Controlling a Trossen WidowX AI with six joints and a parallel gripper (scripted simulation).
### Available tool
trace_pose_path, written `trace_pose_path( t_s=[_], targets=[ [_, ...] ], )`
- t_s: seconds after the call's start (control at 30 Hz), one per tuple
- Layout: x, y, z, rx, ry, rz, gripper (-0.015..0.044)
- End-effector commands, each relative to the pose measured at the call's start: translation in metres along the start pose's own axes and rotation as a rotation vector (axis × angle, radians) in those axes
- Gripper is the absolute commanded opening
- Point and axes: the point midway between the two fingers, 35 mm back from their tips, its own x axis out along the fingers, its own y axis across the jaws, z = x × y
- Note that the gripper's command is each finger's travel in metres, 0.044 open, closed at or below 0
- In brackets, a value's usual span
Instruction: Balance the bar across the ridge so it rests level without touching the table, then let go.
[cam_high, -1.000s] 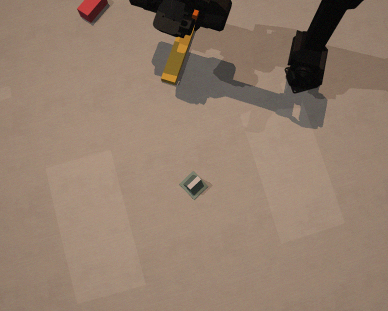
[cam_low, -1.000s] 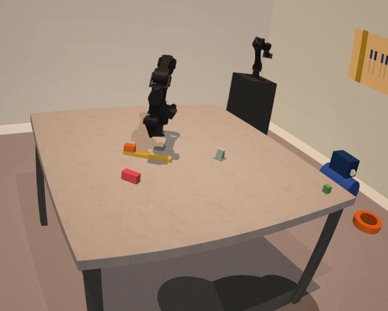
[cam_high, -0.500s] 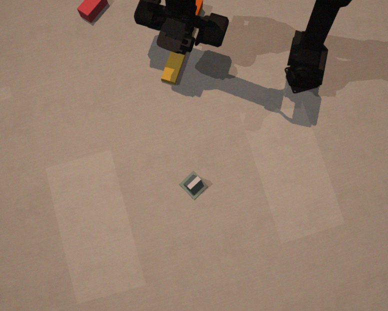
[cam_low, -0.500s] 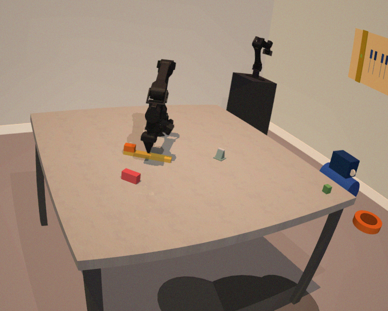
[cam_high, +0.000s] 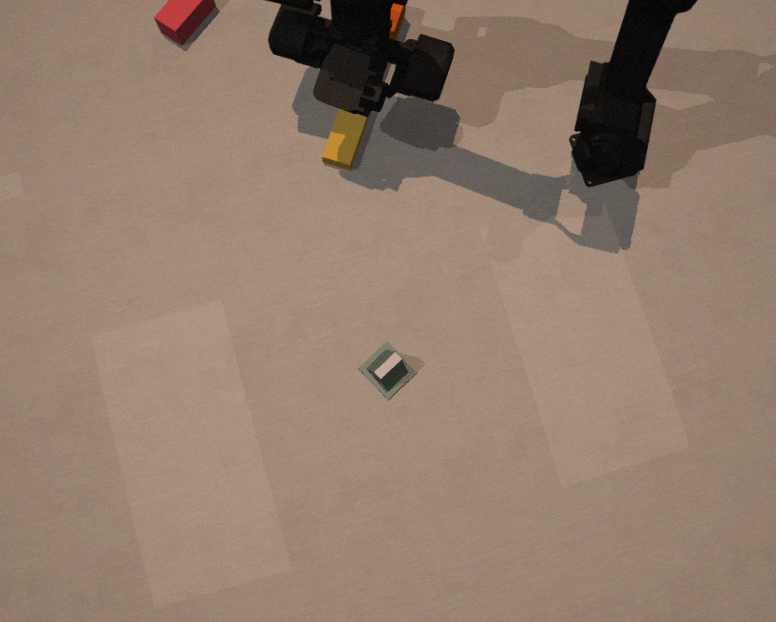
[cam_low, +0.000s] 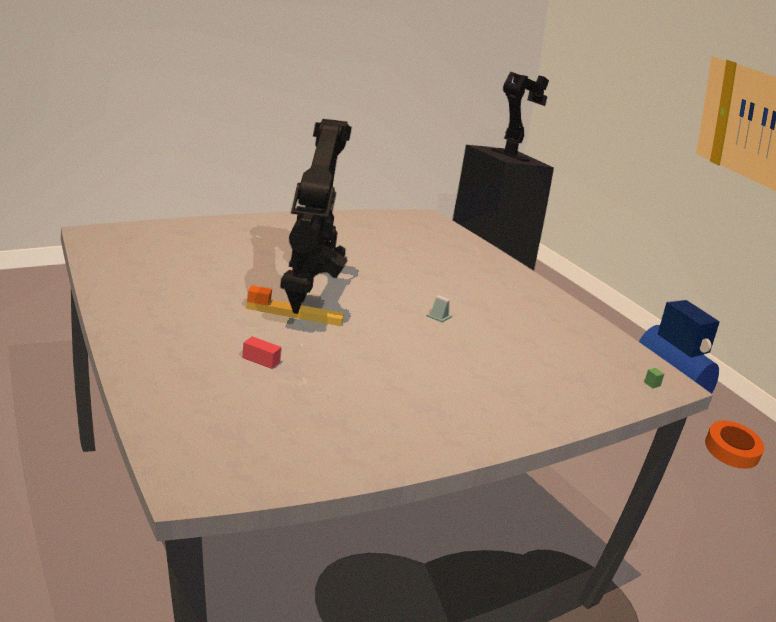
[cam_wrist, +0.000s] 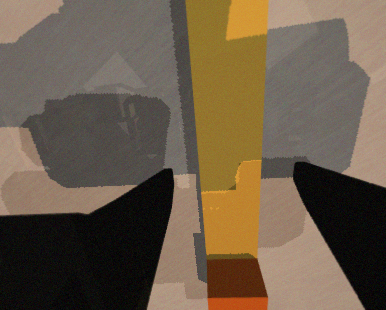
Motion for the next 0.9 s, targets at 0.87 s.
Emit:
trace_pose_path(
  t_s=[0.87],
  targets=[
    [0.0119, 0.0013, -0.0001, 0.000, 0.000, 0.006, 0.0118]
  ],
)
